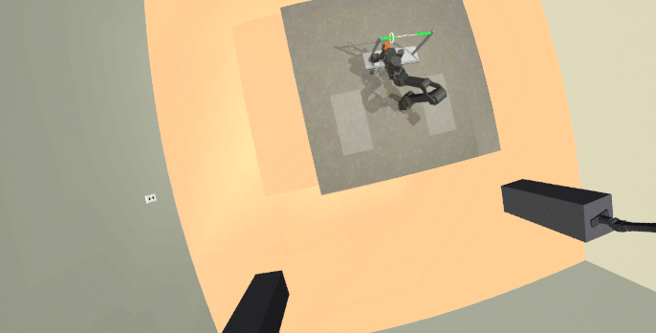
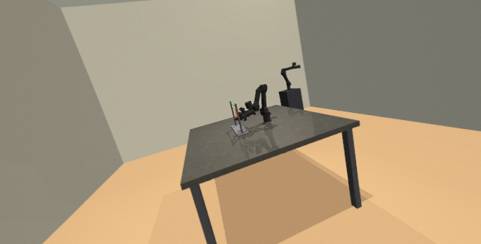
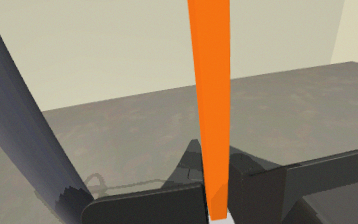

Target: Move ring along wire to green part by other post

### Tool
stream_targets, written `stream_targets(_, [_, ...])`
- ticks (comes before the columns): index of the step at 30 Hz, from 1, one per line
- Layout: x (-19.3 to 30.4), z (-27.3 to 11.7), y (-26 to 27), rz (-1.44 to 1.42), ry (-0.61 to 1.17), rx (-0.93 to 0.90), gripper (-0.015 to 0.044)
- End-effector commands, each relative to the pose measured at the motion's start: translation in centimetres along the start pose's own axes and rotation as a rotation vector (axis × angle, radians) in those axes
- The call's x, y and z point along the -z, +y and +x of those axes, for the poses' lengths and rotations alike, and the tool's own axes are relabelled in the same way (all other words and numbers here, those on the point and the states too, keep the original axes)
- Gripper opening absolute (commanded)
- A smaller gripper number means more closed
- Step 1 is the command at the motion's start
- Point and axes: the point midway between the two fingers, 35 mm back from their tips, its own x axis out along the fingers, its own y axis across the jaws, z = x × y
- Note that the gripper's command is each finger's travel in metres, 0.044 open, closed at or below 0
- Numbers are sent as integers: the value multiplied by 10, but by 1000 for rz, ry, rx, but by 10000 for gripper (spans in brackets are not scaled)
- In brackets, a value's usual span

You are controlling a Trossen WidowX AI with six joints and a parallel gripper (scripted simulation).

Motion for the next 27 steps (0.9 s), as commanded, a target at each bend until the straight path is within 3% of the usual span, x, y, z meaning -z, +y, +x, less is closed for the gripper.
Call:
stream_targets(1, [8,1,-1,3,6,5,-150])
stream_targets(27, [14,1,-1,3,6,5,-150])
